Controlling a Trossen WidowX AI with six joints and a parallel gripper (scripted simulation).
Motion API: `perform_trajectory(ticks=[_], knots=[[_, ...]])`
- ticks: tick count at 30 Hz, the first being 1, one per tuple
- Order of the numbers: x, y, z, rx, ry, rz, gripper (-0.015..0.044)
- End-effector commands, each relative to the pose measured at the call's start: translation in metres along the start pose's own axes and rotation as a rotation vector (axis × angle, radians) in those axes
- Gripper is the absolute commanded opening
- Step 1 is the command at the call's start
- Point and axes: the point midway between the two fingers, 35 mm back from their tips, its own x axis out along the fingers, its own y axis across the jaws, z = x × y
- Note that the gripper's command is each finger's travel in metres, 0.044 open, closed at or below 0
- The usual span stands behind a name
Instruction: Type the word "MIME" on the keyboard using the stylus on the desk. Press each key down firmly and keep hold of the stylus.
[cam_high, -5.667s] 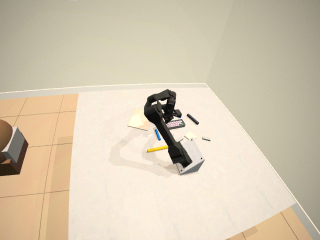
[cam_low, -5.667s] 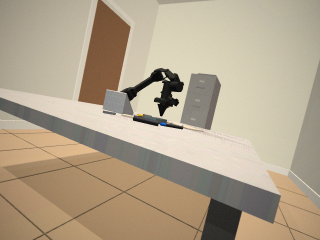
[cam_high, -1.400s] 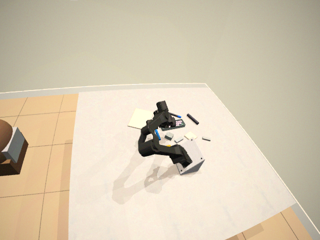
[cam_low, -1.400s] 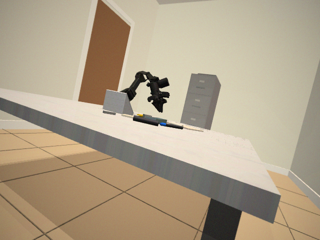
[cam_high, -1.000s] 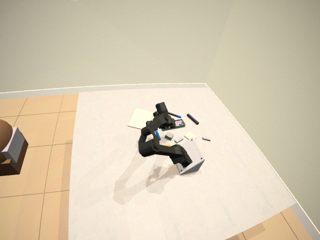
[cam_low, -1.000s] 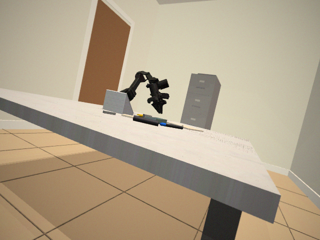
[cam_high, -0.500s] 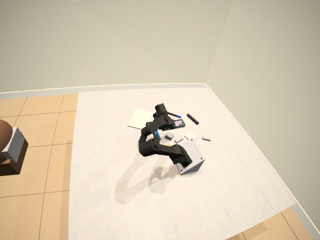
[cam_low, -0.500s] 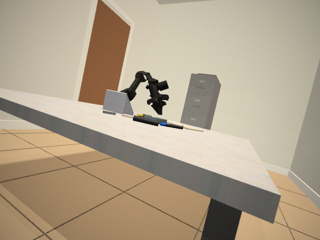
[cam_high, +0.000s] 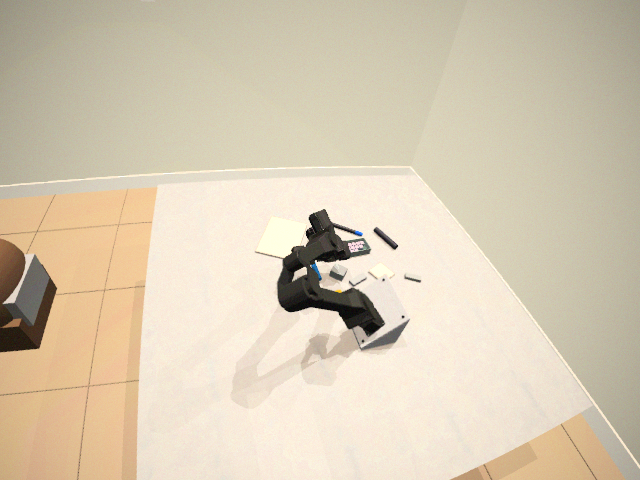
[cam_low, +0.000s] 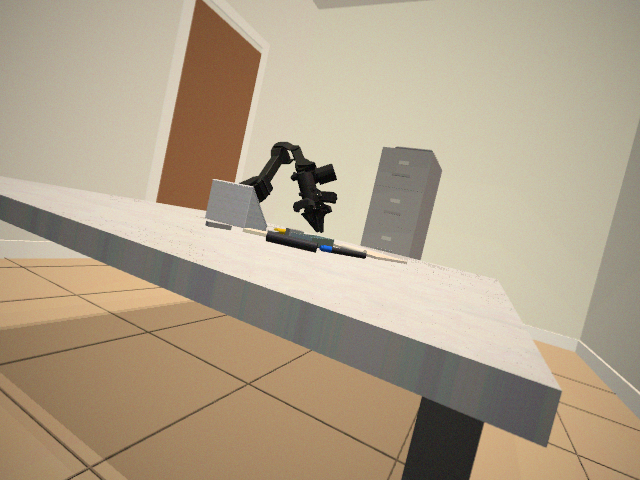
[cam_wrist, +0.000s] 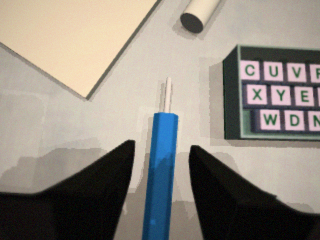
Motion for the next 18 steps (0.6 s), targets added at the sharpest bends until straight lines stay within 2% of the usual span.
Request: perform_trajectory(ticks=[1,18], knots=[[0.0024,-0.002,-0.0036,0.007,0.004,-0.006,0.015],[0.0116,-0.0021,-0.0094,0.008,0.004,-0.006,0.015]])
